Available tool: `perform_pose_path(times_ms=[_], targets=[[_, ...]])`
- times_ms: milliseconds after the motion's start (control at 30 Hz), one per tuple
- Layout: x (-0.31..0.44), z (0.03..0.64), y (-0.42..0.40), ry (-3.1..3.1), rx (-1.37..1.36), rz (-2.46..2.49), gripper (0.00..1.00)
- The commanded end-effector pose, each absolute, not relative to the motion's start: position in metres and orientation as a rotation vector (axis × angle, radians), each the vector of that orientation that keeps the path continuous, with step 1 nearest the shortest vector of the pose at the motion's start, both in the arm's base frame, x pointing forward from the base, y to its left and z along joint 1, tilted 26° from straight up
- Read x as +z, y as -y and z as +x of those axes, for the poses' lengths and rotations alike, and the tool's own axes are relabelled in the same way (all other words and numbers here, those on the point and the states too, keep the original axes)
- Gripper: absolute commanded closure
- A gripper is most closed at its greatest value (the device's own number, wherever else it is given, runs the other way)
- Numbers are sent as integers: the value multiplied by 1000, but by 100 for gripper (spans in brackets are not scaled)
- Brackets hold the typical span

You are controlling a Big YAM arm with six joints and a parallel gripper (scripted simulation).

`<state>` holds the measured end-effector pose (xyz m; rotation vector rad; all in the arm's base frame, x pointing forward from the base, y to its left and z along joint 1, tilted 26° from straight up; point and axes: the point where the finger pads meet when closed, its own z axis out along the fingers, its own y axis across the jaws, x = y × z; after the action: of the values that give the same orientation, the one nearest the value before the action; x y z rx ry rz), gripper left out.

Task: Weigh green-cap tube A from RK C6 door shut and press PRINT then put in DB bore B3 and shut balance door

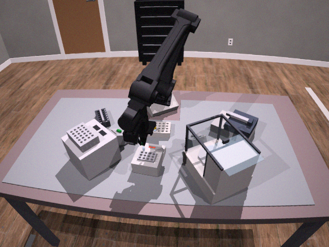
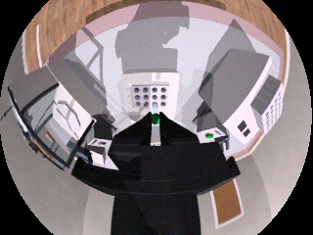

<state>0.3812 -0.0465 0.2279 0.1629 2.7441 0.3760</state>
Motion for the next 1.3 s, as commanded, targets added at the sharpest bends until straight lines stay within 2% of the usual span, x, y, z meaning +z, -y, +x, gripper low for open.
perform_pose_path(times_ms=[0,700,1267], targets=[[231,378,40,-2741,376,160,91],[240,386,47,-2720,365,156,91],[200,393,35,-2752,379,163,91]])
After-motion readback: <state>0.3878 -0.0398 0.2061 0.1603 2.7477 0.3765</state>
